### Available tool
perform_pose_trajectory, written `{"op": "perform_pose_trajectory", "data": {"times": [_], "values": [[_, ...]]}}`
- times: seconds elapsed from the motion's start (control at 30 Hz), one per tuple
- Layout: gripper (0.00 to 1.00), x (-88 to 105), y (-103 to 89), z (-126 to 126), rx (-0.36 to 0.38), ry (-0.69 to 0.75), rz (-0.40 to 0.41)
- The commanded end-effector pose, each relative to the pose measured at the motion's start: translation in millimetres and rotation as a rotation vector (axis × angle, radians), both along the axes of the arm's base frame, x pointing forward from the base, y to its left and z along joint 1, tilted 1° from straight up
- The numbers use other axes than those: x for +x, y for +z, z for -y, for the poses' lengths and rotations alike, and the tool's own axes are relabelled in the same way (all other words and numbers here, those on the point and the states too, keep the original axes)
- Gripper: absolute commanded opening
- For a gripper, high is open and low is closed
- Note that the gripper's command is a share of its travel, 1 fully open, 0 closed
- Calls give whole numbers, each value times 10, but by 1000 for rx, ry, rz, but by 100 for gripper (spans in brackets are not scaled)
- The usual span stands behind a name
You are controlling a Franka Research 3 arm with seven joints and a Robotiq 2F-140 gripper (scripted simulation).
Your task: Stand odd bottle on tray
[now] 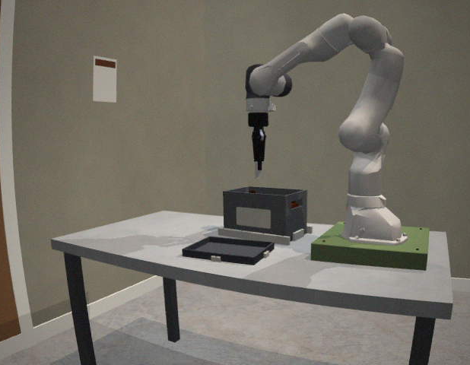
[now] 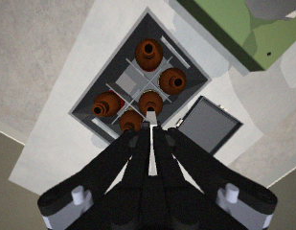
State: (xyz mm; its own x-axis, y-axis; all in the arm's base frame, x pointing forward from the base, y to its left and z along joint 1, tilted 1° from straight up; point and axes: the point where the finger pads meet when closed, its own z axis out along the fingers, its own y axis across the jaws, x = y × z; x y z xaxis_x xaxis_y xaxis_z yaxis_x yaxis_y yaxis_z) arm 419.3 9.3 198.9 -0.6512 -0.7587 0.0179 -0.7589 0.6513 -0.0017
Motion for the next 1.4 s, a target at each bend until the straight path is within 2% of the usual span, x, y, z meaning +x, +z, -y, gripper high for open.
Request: {"op": "perform_pose_trajectory", "data": {"times": [0.0,0.7,0.73,0.8,0.87,0.9,1.03,1.23,1.27,1.37], "values": [[10,0,12,-6,3,1,0],[10,12,13,1,4,1,0],[10,78,23,42,5,2,0],[10,398,50,277,9,3,0],[10,398,50,277,9,3,0],[10,597,50,456,9,3,1],[10,903,20,790,5,1,0],[10,955,10,854,3,1,0],[44,955,10,854,3,1,0],[44,955,10,854,3,1,0]]}}
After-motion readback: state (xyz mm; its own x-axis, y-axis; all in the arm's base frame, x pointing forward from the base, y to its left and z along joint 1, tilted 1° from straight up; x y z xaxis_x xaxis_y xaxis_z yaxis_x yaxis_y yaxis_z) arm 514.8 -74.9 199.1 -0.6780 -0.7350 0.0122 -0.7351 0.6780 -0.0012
